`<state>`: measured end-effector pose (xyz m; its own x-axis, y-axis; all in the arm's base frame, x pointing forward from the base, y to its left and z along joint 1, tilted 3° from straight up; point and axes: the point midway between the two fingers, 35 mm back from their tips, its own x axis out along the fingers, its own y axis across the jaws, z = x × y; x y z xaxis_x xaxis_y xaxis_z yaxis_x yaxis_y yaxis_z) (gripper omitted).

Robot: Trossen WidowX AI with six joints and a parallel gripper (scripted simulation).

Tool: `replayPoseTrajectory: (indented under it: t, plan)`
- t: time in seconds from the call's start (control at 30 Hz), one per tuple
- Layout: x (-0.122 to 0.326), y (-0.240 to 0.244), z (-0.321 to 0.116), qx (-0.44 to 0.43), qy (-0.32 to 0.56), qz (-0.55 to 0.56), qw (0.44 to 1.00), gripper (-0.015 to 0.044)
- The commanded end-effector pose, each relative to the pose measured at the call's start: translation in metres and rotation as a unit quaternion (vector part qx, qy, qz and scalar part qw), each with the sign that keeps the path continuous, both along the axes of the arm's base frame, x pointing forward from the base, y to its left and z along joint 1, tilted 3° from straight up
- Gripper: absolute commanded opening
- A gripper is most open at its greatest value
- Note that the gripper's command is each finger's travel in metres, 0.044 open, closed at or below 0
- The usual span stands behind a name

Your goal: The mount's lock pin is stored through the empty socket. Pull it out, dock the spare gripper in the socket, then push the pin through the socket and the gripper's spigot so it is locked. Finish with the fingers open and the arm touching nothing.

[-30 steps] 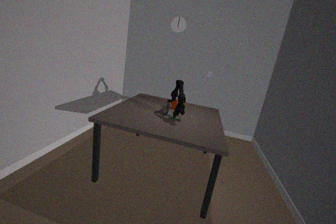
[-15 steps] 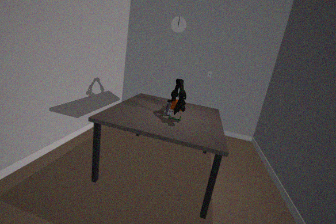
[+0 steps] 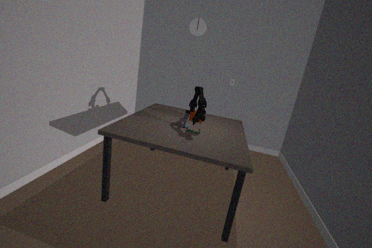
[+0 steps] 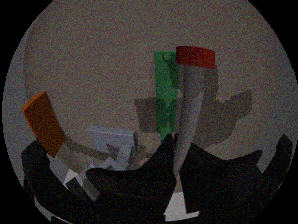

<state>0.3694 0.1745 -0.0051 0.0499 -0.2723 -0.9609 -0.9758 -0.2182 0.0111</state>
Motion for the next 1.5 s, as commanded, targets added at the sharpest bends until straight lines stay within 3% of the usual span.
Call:
replayPoseTrajectory:
  t: [0.0,1.1,1.47]
  plan:
    - [0.000,0.000,0.000,0.001,-0.001,-0.014,1.000,0.0000]
    - [-0.086,-0.004,0.023,0.001,0.001,-0.036,0.999,0.0000]
    - [-0.086,-0.005,-0.023,0.002,0.001,-0.037,0.999,0.0000]
